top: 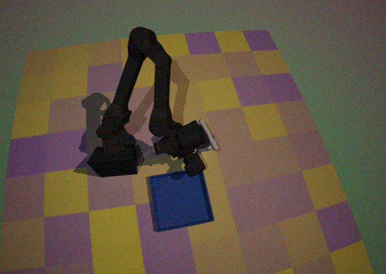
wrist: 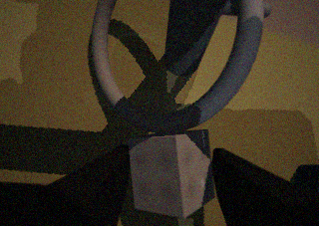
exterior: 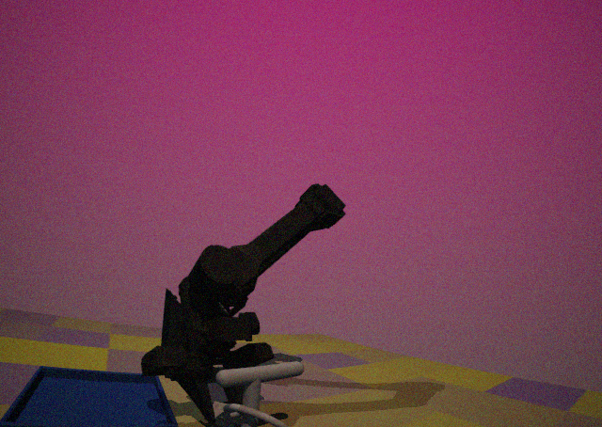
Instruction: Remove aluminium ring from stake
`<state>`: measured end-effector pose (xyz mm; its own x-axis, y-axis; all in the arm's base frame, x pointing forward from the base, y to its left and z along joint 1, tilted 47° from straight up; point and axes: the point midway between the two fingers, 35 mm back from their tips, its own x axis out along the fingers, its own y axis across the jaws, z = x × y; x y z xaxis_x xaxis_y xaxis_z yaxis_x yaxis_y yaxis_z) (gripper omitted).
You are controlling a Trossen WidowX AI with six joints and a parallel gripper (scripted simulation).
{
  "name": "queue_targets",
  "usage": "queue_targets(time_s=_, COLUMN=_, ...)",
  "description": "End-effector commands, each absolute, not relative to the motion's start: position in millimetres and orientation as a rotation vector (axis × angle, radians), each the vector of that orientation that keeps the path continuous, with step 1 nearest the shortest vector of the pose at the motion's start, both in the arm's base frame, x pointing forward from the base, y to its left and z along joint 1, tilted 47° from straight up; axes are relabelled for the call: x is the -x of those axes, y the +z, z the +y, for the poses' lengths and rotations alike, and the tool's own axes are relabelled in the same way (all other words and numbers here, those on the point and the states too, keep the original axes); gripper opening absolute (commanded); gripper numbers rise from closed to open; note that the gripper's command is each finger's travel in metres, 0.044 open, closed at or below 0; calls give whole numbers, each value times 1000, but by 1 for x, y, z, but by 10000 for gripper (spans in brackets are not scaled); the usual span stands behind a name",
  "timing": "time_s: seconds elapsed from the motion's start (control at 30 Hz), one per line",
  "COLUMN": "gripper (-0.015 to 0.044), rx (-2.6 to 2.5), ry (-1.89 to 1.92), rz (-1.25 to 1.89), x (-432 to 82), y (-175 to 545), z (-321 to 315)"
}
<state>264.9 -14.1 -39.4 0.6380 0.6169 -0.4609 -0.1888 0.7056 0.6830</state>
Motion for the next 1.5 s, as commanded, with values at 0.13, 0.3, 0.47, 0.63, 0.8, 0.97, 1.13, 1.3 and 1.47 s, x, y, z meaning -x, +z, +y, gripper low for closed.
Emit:
queue_targets(time_s=0.13, gripper=47, rx=-633, ry=498, rz=743, x=-265, y=-39, z=-14)
queue_targets(time_s=0.3, gripper=13, rx=-633, ry=498, rz=743, x=-265, y=-39, z=-14)
queue_targets(time_s=0.47, gripper=0, rx=-634, ry=496, rz=745, x=-265, y=-37, z=-18)
queue_targets(time_s=0.63, gripper=0, rx=-636, ry=493, rz=748, x=-263, y=-32, z=-23)
queue_targets(time_s=0.8, gripper=0, rx=-639, ry=491, rz=750, x=-262, y=-28, z=-28)
queue_targets(time_s=0.97, gripper=0, rx=-640, ry=490, rz=751, x=-261, y=-25, z=-31)
queue_targets(time_s=1.13, gripper=0, rx=-640, ry=490, rz=751, x=-261, y=-25, z=-31)
queue_targets(time_s=1.3, gripper=0, rx=-640, ry=497, rz=774, x=-263, y=-28, z=-34)
queue_targets(time_s=1.47, gripper=0, rx=-641, ry=510, rz=807, x=-265, y=-30, z=-38)
